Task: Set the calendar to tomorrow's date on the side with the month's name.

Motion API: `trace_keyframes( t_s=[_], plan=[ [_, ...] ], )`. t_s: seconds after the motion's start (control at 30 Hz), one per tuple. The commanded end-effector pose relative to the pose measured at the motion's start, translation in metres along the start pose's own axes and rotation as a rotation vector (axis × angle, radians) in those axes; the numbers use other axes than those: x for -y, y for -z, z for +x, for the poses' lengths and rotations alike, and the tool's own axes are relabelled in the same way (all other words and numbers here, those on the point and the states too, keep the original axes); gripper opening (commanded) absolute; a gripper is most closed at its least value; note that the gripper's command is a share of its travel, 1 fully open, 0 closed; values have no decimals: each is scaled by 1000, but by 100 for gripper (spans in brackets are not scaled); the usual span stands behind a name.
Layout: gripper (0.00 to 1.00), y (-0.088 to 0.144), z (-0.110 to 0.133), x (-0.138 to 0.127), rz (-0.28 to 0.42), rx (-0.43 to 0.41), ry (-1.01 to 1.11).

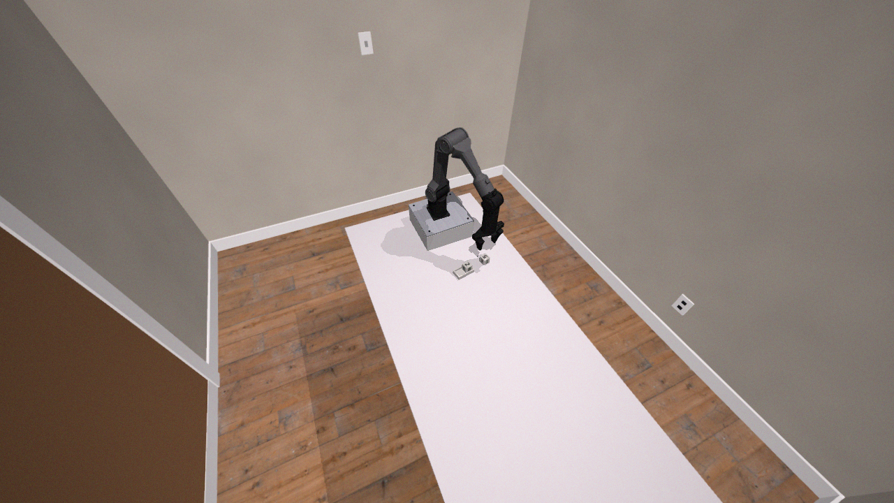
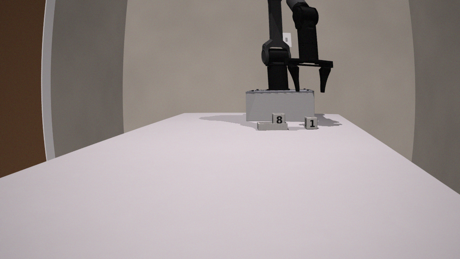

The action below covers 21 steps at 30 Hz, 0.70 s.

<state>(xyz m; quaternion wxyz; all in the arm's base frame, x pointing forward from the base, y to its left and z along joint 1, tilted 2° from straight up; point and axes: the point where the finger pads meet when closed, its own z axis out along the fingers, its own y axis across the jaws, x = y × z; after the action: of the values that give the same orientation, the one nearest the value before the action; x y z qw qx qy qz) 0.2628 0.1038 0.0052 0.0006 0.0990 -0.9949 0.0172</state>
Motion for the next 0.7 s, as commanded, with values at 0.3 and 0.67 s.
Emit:
trace_keyframes(
  t_s=[0.3, 0.67],
  plan=[
    [100, 1, -1, -1, -2, 3, 1],
    [100, -1, -1, -1, -1, 2, 199]
  ],
)
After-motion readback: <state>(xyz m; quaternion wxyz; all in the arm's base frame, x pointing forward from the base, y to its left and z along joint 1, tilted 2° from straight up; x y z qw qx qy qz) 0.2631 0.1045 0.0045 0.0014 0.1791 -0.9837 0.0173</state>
